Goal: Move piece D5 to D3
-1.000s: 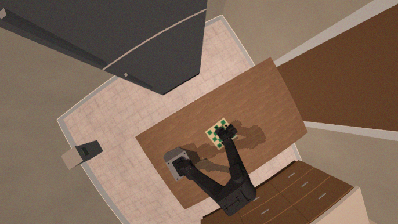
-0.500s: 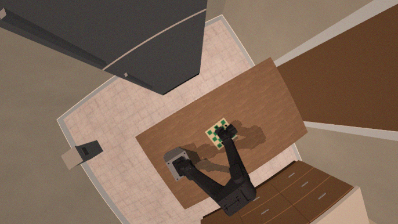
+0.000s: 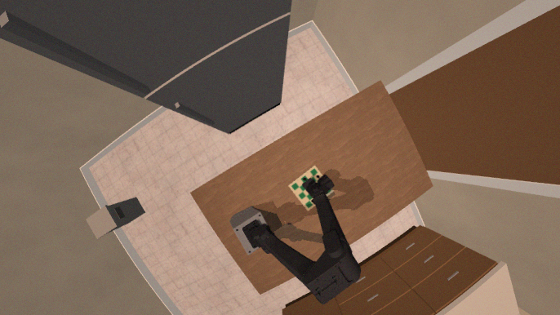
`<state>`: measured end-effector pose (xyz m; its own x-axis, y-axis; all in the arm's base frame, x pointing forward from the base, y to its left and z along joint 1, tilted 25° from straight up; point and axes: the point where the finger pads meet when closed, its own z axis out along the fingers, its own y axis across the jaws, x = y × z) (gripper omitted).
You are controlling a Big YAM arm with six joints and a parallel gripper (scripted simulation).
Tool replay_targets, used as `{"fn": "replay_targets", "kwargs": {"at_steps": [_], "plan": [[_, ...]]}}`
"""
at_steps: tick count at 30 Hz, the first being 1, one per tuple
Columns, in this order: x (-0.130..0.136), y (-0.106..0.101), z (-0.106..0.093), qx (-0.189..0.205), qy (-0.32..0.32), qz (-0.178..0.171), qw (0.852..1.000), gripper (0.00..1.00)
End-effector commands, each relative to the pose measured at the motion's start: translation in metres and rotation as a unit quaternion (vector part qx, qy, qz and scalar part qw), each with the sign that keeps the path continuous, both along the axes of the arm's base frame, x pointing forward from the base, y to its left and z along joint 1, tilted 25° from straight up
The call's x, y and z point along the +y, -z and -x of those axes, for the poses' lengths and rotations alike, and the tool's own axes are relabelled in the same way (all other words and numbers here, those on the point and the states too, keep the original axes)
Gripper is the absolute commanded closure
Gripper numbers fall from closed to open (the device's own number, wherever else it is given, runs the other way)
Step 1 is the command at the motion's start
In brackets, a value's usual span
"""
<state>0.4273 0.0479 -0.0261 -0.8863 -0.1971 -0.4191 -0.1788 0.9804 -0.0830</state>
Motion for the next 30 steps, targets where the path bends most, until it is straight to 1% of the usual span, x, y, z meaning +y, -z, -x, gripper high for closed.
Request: {"fn": "replay_targets", "kwargs": {"at_steps": [1,12,30], "plan": [[-0.0039,0.0028,-0.0034,-0.004,0.000,0.000,1.000,1.00],[-0.0034,0.0033,-0.0089,-0.008,0.000,-0.001,1.000,1.00],[-0.0032,0.0035,-0.0104,-0.009,0.000,-0.001,1.000,1.00]]}}
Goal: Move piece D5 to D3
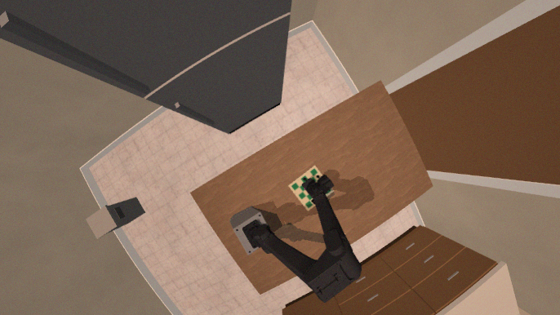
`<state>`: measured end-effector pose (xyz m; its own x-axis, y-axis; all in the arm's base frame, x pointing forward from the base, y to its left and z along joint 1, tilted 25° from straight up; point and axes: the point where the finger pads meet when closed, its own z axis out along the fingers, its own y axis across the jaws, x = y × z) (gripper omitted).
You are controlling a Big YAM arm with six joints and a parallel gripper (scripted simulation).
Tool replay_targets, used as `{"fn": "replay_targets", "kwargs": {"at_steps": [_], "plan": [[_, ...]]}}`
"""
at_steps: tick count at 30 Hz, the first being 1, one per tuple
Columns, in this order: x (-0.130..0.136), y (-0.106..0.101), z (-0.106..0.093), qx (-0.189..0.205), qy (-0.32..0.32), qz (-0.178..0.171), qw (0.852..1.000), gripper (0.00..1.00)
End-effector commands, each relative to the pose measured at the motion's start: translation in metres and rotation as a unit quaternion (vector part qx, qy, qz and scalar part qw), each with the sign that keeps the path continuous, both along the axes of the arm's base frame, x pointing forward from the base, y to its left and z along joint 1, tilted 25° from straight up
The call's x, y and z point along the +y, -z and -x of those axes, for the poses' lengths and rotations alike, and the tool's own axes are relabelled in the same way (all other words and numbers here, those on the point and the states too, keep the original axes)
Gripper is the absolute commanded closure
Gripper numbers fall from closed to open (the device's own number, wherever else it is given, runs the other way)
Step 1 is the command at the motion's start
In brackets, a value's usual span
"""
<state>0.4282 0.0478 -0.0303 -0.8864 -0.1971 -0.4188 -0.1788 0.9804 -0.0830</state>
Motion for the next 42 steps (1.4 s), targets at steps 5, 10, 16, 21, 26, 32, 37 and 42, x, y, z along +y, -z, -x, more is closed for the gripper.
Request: {"fn": "replay_targets", "kwargs": {"at_steps": [5,10,16,21,26,32,37,42], "plan": [[-0.0031,-0.0008,-0.0095,-0.009,0.000,-0.001,1.000,1.00],[-0.0031,-0.0008,-0.0095,-0.009,0.000,-0.001,1.000,1.00],[-0.0031,-0.0008,-0.0095,-0.009,0.000,-0.001,1.000,1.00],[-0.0031,-0.0008,-0.0095,-0.009,0.000,-0.001,1.000,1.00],[-0.0031,-0.0008,-0.0095,-0.009,0.000,-0.001,1.000,1.00],[-0.0031,-0.0008,-0.0095,-0.009,0.000,-0.001,1.000,0.86],[-0.0030,-0.0008,-0.0095,-0.009,0.000,-0.001,1.000,0.80],[-0.0030,-0.0008,-0.0095,-0.009,0.000,-0.001,1.000,0.67]]}}
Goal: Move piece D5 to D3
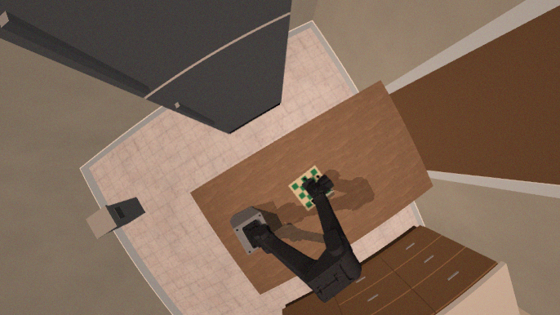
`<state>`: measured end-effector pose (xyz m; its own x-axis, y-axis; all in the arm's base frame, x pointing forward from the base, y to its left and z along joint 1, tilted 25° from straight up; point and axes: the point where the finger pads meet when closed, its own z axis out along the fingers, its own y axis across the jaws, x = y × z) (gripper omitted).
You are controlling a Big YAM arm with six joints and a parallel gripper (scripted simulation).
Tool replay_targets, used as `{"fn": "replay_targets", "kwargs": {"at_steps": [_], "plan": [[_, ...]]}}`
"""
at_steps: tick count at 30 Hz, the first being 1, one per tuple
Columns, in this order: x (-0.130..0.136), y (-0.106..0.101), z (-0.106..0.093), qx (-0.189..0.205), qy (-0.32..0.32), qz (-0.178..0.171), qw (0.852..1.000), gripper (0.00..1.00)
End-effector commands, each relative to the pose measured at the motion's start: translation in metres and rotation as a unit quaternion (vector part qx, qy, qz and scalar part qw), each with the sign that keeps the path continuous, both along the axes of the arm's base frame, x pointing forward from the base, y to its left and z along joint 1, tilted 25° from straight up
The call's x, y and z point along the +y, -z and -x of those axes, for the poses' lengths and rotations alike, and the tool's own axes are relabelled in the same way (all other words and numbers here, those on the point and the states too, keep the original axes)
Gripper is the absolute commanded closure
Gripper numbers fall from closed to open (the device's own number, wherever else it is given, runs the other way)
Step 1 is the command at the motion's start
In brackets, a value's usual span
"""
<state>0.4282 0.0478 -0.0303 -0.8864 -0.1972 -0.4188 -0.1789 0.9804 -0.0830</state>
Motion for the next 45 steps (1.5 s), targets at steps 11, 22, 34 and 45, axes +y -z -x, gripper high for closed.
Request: {"fn": "replay_targets", "kwargs": {"at_steps": [11,22,34,45], "plan": [[-0.003,-0.001,-0.009,-0.009,0.000,-0.001,1.000,0.67],[0.004,-0.040,0.011,-0.010,-0.002,-0.004,1.000,0.67],[0.004,-0.086,0.030,-0.013,0.000,-0.004,1.000,0.67],[0.003,-0.082,0.034,0.001,-0.001,-0.001,1.000,0.00]]}}
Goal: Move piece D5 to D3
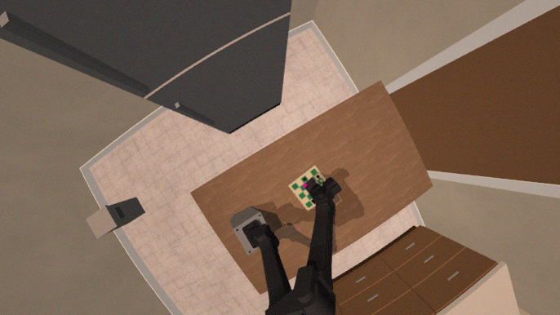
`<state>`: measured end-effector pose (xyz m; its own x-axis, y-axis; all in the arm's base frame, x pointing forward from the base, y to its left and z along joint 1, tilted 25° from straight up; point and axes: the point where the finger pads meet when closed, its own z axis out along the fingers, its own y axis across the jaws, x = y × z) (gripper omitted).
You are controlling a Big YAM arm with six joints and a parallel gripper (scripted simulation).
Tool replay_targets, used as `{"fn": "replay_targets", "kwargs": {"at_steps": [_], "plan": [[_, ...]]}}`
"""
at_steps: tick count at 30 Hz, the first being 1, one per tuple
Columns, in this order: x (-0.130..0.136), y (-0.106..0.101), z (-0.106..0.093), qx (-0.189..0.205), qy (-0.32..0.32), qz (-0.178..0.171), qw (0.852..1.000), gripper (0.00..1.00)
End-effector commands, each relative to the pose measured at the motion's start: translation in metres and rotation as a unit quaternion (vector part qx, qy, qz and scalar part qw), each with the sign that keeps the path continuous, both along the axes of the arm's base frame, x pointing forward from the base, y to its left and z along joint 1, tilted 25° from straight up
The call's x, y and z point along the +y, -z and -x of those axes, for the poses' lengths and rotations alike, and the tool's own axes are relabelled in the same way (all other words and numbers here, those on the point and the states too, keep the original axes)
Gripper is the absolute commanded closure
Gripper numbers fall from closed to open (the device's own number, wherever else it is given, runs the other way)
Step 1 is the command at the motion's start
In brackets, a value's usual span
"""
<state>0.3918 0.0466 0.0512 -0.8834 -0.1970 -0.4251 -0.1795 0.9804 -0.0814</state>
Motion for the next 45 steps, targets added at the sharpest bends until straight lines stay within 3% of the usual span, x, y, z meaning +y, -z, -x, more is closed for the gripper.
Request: {"fn": "replay_targets", "kwargs": {"at_steps": [1,20,28,33,34,36,40,42,45], "plan": [[0.004,-0.001,-0.003,0.004,0.000,0.000,1.000,0.00],[0.004,-0.002,-0.003,0.002,0.000,0.000,1.000,0.00],[0.007,-0.039,-0.006,-0.024,0.000,-0.004,1.000,0.00],[0.007,-0.051,0.001,-0.023,0.000,-0.004,1.000,0.00],[0.004,-0.044,0.014,-0.010,0.001,-0.002,1.000,0.00],[0.007,-0.069,0.007,-0.026,0.000,-0.005,1.000,0.00],[0.007,-0.089,0.016,-0.027,0.000,-0.005,1.000,0.00],[0.007,-0.098,0.020,-0.028,0.000,-0.006,1.000,0.00],[0.005,-0.094,0.032,-0.016,0.000,-0.003,1.000,0.00]]}}
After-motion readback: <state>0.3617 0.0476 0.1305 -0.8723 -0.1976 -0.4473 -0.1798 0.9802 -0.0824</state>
